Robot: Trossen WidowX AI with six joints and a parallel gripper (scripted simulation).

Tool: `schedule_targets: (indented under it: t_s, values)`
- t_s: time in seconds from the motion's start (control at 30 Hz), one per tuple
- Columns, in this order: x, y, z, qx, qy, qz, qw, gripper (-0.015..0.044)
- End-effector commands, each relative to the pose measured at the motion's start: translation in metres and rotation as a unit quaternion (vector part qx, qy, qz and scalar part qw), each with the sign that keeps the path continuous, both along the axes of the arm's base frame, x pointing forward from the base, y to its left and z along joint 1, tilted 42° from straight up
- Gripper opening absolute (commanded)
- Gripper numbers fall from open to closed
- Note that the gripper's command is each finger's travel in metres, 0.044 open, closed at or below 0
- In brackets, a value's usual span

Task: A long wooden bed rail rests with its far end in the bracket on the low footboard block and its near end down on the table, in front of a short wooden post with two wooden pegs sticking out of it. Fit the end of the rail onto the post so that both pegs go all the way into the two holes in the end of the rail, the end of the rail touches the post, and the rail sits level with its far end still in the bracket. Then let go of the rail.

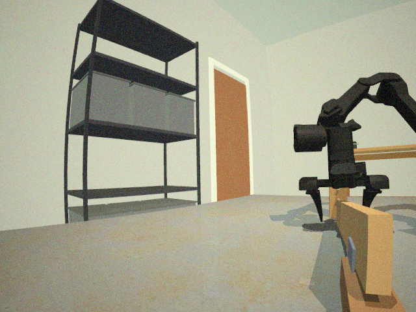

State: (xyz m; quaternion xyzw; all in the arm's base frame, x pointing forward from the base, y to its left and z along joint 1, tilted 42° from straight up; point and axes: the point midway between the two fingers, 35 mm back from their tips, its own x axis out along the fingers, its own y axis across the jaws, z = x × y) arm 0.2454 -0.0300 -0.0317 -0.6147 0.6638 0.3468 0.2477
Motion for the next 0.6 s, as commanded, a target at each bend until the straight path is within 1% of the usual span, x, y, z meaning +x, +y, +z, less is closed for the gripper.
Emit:
schedule_targets:
  t_s: [0.0, 0.4, 0.57]
  values:
    - [-0.0023, -0.0020, -0.0020, -0.001, 0.004, 0.003, 1.000, 0.0361]
    - [-0.0023, -0.0020, -0.0020, -0.001, 0.004, 0.003, 1.000, 0.0046]
    - [-0.0023, -0.0020, -0.0020, -0.001, 0.004, 0.003, 1.000, 0.0013]
